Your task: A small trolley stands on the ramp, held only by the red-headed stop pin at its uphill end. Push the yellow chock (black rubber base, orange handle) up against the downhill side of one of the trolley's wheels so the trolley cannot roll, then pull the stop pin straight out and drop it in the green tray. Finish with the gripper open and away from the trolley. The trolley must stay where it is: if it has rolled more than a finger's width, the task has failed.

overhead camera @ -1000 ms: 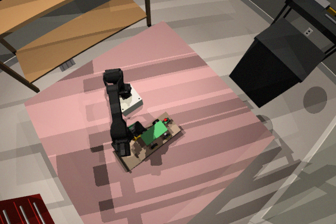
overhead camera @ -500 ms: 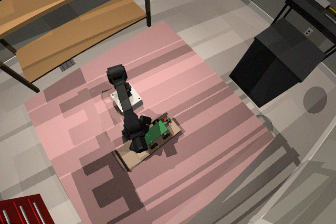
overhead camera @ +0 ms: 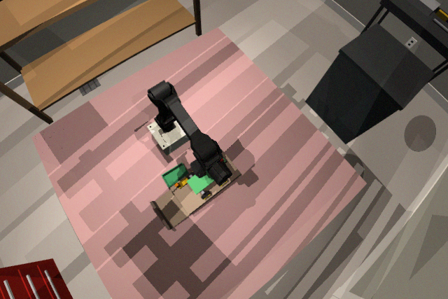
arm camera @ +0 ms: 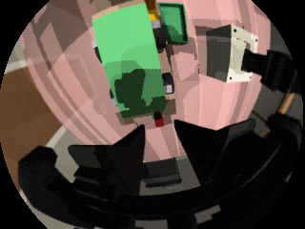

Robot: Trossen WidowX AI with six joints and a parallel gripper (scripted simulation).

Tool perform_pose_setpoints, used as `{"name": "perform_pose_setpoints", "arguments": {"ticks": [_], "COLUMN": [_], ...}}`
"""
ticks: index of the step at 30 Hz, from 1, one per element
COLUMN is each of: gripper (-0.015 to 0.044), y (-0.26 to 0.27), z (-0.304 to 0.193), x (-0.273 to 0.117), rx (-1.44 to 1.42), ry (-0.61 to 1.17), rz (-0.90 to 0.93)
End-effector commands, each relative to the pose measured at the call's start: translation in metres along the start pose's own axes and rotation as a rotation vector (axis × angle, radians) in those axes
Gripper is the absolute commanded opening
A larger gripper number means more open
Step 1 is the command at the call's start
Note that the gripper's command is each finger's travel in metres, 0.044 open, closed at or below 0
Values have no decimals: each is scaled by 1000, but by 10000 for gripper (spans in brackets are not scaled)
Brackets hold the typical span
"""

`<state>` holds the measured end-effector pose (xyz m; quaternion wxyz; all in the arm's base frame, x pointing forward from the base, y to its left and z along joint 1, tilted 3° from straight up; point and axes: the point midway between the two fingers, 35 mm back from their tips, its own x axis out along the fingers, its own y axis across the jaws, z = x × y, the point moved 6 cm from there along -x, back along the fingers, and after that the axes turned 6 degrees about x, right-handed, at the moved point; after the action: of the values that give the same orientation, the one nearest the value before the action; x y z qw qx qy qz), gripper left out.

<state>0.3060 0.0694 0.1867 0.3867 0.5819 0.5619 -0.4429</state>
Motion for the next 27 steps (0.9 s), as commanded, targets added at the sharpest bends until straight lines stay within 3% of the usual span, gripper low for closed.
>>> {"name": "perform_pose_setpoints", "arguments": {"ticks": [1, 27], "gripper": [190, 190], "y": [-2, -3], "z": [-9, -9], "x": [-2, 28], "rx": [-76, -76], "ry": [17, 18], "rz": [-8, -8]}}
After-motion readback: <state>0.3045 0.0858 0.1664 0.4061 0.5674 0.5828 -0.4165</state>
